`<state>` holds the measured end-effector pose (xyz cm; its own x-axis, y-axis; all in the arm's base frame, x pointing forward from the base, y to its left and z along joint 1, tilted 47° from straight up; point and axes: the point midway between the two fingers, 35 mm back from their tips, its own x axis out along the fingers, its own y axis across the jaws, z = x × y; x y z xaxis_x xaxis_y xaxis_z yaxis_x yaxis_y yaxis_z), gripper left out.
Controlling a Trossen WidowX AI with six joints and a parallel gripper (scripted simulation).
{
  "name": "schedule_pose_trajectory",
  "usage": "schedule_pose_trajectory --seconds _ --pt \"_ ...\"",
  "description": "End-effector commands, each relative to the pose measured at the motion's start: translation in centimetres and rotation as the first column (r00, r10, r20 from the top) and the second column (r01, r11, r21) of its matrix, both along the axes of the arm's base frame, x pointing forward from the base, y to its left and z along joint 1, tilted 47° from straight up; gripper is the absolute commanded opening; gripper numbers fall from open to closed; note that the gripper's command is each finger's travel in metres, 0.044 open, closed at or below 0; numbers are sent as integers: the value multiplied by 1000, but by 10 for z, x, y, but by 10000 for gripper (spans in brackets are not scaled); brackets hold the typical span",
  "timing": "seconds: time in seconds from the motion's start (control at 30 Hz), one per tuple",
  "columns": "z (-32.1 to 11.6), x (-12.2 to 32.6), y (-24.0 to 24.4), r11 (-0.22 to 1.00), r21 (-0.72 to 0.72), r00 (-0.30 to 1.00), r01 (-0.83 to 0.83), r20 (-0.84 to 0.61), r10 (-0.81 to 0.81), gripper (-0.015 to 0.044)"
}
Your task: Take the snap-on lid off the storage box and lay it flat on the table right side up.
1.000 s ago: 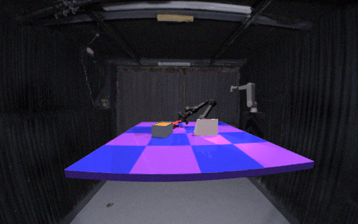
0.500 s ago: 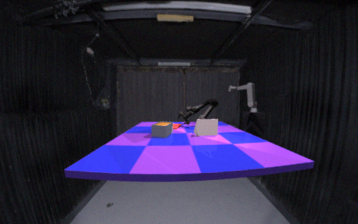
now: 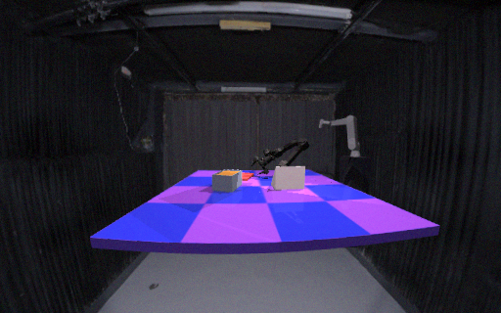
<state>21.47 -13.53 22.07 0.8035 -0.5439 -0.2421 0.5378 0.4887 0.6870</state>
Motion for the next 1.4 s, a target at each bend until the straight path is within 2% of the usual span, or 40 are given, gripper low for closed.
schedule_pose_trajectory --seconds 0.0,0.3,1.37 --pt "-3 -8 1 1000 -4 1000 -3 -3 3 440" --pt "-6 -22 3 1000 -4 1000 -3 -4 3 440" --pt "29 -45 47 1000 3 1000 -3 -7 3 440"
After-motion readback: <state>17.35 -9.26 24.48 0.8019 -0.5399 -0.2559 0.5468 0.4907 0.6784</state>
